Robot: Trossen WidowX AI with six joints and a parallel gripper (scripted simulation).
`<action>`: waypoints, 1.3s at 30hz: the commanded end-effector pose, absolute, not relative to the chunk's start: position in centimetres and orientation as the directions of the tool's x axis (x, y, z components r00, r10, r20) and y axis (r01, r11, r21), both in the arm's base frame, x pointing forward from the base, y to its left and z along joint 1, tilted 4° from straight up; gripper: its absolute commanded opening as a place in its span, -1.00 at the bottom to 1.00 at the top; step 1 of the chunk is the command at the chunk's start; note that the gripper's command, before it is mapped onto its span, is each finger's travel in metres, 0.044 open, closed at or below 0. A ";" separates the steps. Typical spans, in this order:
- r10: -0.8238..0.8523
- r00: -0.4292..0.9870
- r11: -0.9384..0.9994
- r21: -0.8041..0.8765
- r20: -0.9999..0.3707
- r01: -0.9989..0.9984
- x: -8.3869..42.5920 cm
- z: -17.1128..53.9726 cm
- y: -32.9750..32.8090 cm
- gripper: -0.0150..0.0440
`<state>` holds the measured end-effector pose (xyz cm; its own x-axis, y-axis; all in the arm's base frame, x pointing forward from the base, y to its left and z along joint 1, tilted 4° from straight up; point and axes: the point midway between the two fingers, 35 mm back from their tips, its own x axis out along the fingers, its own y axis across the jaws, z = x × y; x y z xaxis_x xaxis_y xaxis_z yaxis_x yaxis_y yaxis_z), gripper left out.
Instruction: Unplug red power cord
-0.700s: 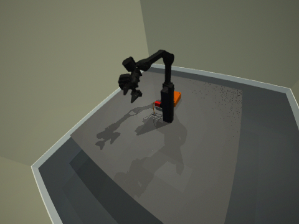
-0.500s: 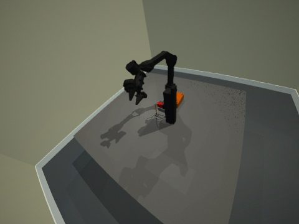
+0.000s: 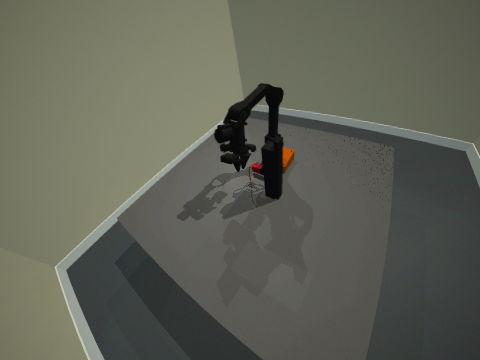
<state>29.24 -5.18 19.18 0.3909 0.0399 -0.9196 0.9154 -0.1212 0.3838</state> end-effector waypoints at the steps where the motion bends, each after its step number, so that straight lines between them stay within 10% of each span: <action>1: -0.026 0.088 -0.125 0.091 -0.996 0.988 22.9 16.6 -5.1 0.05; 39: -0.023 0.089 -0.125 0.091 -0.996 0.988 23.4 16.5 -1.1 0.05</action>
<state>23.49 -1.50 16.56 0.0914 -0.0195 -0.9956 0.9883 -0.1204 0.0931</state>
